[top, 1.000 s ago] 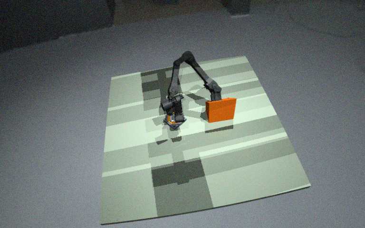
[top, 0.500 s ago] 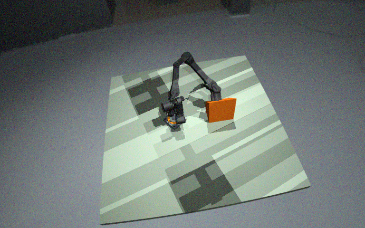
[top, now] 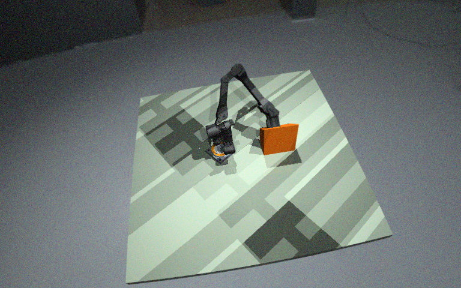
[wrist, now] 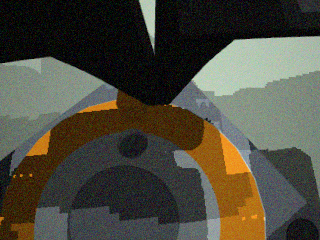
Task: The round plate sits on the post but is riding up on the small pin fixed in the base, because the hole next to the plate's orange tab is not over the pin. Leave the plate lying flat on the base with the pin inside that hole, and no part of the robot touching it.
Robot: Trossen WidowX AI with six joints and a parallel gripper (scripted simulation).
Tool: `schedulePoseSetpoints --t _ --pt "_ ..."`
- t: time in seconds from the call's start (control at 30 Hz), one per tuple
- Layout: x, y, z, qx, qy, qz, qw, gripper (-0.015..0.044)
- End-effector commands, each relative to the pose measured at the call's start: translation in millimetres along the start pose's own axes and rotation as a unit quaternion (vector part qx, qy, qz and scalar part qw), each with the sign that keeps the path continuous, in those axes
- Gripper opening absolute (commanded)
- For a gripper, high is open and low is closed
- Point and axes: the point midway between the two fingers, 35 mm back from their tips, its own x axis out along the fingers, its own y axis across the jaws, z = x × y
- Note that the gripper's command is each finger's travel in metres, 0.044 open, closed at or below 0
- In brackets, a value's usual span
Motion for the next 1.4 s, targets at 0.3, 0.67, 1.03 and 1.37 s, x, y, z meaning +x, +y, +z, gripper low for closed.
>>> schedulePoseSetpoints --t 0.3,0.67,1.03,1.37 --pt "2 -12 -6 -0.002 0.005 -0.004 1.0 0.0" --pt "2 -24 -5 -0.002 0.005 -0.005 1.0 0.0" --pt "2 -37 1 -0.002 0.005 -0.005 1.0 0.0" --pt "2 -44 6 -0.002 0.005 -0.005 1.0 0.0"
